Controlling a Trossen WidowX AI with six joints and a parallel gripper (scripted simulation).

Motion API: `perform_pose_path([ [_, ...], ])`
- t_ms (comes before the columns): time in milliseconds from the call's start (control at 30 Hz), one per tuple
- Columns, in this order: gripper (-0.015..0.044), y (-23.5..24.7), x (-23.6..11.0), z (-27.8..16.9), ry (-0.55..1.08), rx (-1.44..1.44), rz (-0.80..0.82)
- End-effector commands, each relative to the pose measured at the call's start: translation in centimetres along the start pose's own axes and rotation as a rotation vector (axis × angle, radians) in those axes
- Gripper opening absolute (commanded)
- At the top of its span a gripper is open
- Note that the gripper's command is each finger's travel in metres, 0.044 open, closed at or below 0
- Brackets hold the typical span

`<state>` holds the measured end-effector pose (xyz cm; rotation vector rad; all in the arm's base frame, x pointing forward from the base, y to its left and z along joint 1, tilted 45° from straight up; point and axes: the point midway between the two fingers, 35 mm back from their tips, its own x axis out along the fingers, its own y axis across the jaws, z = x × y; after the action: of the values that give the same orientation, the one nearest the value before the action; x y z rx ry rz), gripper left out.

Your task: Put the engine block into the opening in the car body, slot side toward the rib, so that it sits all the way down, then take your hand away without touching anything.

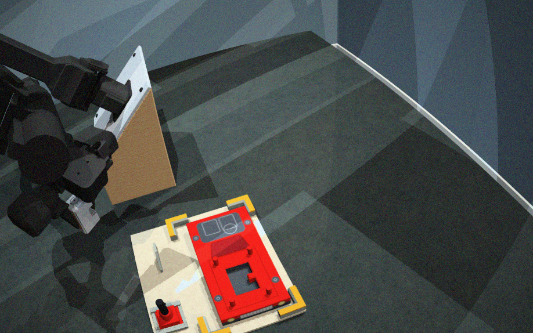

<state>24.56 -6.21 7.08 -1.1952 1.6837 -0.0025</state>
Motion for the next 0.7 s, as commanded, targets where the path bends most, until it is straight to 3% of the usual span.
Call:
perform_pose_path([
  [0,0.0000,-0.12,0.17,0.01,-0.001,0.077,-0.006],
  [667,0.0000,-0.06,0.91,0.04,-0.003,0.768,-0.006],
])
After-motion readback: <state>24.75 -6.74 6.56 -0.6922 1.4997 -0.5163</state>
